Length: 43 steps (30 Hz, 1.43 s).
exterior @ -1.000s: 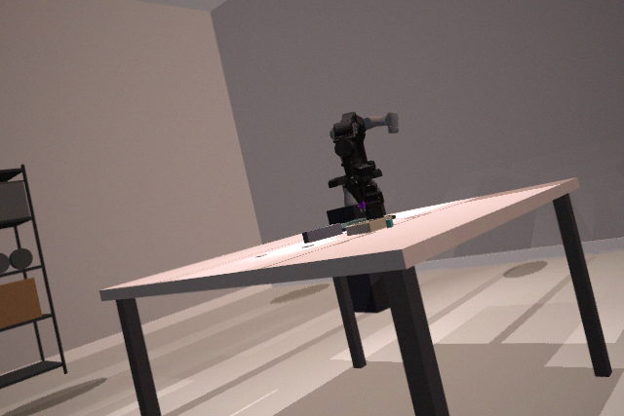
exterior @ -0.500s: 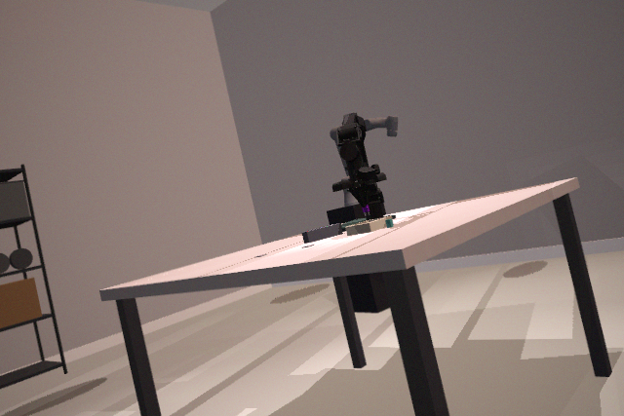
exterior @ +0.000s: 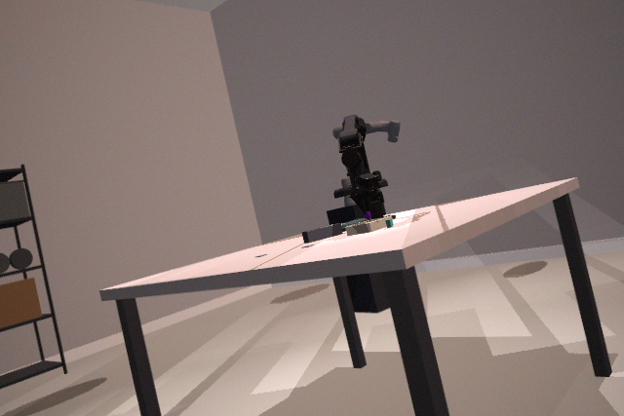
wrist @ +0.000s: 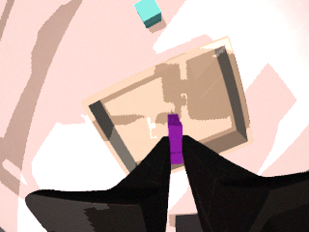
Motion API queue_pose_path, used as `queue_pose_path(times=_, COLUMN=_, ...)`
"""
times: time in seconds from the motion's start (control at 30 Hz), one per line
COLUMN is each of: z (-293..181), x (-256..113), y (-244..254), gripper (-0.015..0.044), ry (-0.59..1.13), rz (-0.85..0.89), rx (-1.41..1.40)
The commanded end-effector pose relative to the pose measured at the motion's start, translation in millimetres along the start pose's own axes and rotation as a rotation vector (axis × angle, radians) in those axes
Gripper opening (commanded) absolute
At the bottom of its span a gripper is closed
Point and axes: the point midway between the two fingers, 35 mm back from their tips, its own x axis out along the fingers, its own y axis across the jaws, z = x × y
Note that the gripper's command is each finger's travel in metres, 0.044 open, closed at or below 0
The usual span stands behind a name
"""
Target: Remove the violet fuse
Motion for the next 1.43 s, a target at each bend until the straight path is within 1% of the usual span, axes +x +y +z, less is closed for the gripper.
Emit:
queue_pose_path(times=0.0, z=0, x=-1, y=0, gripper=0.0079, ry=-0.001, rz=-0.001, rx=0.0)
queue_pose_path(times=0.3, z=0, x=-1, y=0, gripper=0.0315, ry=-0.001, rz=-0.001, rx=0.0)
queue_pose_path(times=0.33, z=0, x=-3, y=0, gripper=0.033, ry=-0.001, rz=-0.001, rx=0.0)
queue_pose_path(times=0.43, z=0, x=-29, y=-1, gripper=0.033, ry=0.002, rz=-0.004, rx=0.004)
queue_pose_path(times=0.5, z=0, x=-37, y=-1, gripper=0.033, ry=0.002, rz=-0.004, rx=0.005)
queue_pose_path(times=1.4, z=0, x=-36, y=0, gripper=0.033, ry=0.0, rz=0.0, rx=0.004)
